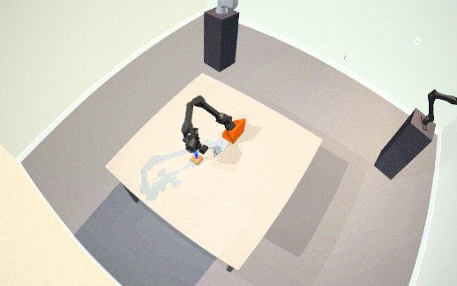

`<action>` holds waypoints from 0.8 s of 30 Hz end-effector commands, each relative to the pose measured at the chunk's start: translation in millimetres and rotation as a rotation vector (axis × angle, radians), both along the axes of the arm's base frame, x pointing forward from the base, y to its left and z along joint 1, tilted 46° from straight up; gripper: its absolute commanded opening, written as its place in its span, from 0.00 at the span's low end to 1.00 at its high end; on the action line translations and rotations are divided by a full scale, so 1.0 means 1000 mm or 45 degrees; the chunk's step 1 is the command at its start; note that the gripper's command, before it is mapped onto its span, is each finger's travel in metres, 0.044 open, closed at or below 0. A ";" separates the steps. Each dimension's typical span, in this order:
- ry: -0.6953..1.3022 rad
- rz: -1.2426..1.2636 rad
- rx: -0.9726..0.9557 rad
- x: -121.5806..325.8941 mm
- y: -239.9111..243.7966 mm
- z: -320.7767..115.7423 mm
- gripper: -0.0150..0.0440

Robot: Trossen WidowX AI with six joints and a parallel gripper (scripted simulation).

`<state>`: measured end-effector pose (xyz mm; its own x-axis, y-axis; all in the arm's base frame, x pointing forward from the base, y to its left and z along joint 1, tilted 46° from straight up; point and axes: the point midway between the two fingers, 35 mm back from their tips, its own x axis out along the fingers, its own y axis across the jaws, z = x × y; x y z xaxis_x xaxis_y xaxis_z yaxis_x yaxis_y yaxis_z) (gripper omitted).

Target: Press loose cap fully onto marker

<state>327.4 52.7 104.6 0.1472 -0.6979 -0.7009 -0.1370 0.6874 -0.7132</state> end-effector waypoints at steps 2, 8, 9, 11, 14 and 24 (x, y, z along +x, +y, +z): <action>-0.012 -0.008 0.001 0.000 0.000 0.000 0.25; -0.012 -0.008 0.001 0.001 -0.002 -0.001 0.25; -0.012 -0.008 0.001 0.001 -0.002 -0.002 0.25; -0.012 -0.008 0.001 0.001 -0.004 -0.004 0.25; -0.013 -0.008 0.001 0.002 -0.007 -0.007 0.25; -0.013 -0.008 0.000 0.004 -0.017 -0.017 0.25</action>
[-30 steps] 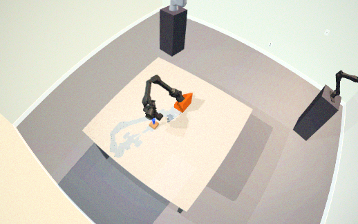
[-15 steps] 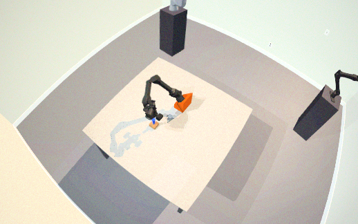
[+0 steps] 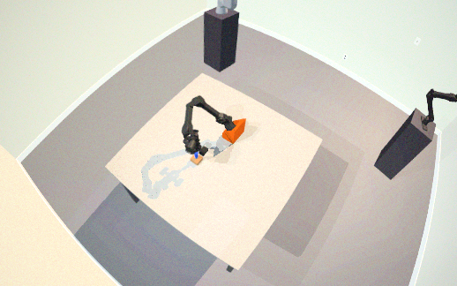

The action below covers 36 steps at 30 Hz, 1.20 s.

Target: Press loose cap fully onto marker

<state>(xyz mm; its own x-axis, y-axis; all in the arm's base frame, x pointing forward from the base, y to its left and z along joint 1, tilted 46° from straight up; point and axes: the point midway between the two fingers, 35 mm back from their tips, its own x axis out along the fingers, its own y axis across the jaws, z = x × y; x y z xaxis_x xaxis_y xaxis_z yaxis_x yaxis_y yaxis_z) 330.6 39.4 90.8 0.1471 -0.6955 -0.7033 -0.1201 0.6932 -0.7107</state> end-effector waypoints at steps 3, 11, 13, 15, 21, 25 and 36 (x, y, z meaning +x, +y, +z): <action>0.002 0.007 -0.008 0.001 -0.006 -0.006 0.25; 0.002 0.007 -0.008 0.003 -0.014 -0.013 0.25; 0.002 0.007 -0.008 0.004 -0.015 -0.014 0.25; 0.001 0.007 -0.009 0.005 -0.016 -0.014 0.25; -0.009 0.007 0.002 0.004 -0.011 -0.011 0.25; -0.005 0.009 0.008 0.003 0.012 0.009 0.25; 0.002 0.009 0.004 -0.010 0.052 0.050 0.30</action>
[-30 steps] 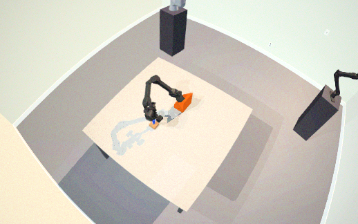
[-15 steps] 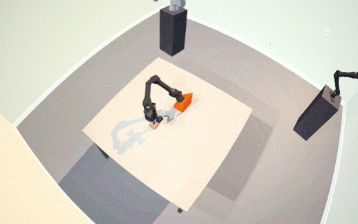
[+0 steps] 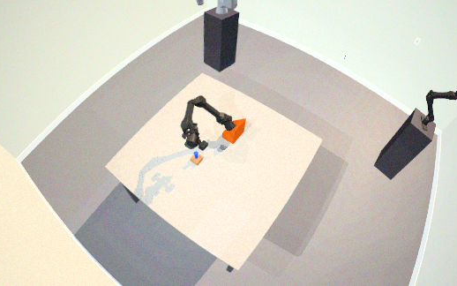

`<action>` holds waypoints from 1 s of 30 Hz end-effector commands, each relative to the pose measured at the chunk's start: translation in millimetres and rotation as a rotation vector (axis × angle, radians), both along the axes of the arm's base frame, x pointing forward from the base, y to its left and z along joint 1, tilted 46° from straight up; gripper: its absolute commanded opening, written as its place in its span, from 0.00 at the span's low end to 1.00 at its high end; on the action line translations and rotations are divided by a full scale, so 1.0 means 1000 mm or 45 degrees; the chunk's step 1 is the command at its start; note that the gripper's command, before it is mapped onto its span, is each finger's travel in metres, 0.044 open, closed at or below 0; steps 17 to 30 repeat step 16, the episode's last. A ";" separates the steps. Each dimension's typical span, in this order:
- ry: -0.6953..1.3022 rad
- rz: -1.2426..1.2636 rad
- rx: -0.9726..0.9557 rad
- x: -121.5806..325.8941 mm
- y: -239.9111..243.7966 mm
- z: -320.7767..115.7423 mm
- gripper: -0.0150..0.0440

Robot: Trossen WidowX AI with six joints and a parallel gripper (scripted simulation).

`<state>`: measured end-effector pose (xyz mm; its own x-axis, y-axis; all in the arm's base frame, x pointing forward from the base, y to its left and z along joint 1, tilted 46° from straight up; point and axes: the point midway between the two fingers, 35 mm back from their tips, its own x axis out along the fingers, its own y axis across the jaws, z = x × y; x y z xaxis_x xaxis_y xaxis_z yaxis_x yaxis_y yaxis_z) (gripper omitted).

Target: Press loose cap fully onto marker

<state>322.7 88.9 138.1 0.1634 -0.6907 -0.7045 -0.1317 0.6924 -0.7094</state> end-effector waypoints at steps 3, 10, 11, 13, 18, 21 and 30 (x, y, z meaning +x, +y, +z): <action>0.006 -0.017 0.001 -0.002 0.002 0.003 0.43; 0.006 -0.017 0.001 -0.002 0.002 0.003 0.74; 0.006 -0.017 0.001 -0.002 0.002 0.003 0.79; 0.006 -0.017 0.001 -0.002 0.002 0.003 0.88; 0.006 -0.017 0.001 -0.002 0.002 0.003 1.00; 0.006 -0.017 0.001 -0.002 0.002 0.003 1.00; 0.006 -0.017 0.001 -0.002 0.002 0.003 1.00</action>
